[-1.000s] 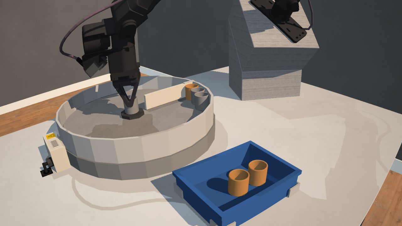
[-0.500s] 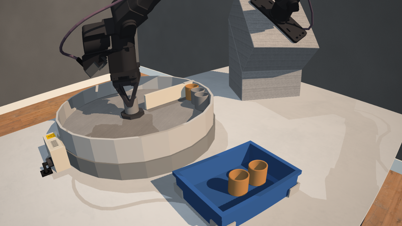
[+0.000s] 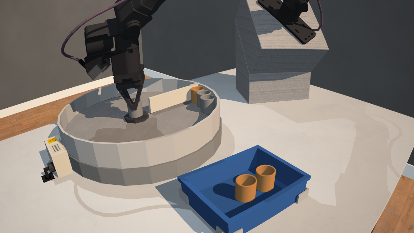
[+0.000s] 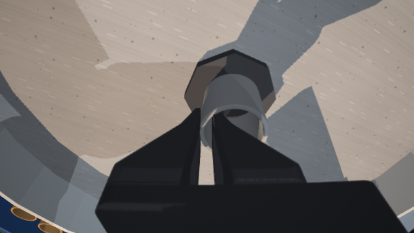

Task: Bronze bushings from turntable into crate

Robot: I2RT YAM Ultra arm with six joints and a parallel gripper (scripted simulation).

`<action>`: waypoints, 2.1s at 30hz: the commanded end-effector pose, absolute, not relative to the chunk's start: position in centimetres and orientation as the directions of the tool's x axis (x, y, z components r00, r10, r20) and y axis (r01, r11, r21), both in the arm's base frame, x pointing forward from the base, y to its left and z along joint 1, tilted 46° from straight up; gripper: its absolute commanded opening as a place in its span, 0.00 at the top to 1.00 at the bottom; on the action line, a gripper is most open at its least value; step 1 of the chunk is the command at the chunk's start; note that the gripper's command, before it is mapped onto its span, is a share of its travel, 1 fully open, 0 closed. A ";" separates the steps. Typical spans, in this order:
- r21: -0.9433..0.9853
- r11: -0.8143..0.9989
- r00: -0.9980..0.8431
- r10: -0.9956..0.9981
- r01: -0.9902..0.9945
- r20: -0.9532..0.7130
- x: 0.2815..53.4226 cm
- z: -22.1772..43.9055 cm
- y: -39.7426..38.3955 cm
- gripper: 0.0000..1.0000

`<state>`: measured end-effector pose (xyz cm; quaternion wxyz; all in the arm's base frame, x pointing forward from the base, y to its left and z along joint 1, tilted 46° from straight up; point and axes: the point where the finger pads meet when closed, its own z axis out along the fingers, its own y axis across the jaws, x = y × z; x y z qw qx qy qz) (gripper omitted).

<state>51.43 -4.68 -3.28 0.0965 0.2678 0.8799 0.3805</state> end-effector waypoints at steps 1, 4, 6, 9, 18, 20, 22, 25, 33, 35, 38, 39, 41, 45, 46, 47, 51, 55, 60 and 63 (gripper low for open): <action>0.722 0.557 -0.818 0.575 0.411 0.022 51.0 -2.1 -6.8 1.00; 0.722 0.556 -0.818 0.575 0.412 0.023 51.0 -2.1 -6.8 1.00; 0.722 0.556 -0.818 0.575 0.412 0.023 51.0 -2.1 -6.8 1.00; 0.722 0.556 -0.818 0.575 0.412 0.023 51.0 -2.1 -6.8 1.00; 0.722 0.556 -0.818 0.575 0.412 0.023 51.0 -2.1 -6.8 1.00; 0.722 0.556 -0.818 0.575 0.412 0.023 51.0 -2.1 -6.8 1.00; 0.722 0.556 -0.818 0.575 0.412 0.023 51.0 -2.1 -6.8 1.00; 0.722 0.556 -0.818 0.575 0.412 0.023 51.0 -2.1 -6.8 1.00; 0.722 0.556 -0.818 0.575 0.412 0.023 51.0 -2.1 -6.8 1.00; 0.722 0.556 -0.818 0.575 0.412 0.023 51.0 -2.1 -6.8 1.00; 0.723 0.555 -0.818 0.575 0.412 0.024 51.0 -2.1 -6.8 0.84; 0.723 0.555 -0.818 0.575 0.412 0.024 51.0 -2.1 -6.8 0.84; 0.723 0.555 -0.818 0.575 0.412 0.024 51.0 -2.1 -6.8 0.84; 0.723 0.555 -0.818 0.575 0.412 0.024 51.0 -2.1 -6.8 0.84; 0.723 0.555 -0.818 0.575 0.412 0.024 51.0 -2.1 -6.8 0.84; 0.723 0.555 -0.818 0.575 0.412 0.024 51.0 -2.1 -6.8 0.84; 0.723 0.555 -0.818 0.575 0.412 0.024 51.0 -2.1 -6.8 0.84; 0.723 0.555 -0.818 0.575 0.412 0.024 51.0 -2.1 -6.8 0.84; 0.723 0.555 -0.818 0.575 0.412 0.024 51.0 -2.1 -6.8 0.84; 0.723 0.555 -0.818 0.575 0.412 0.024 51.0 -2.1 -6.8 0.84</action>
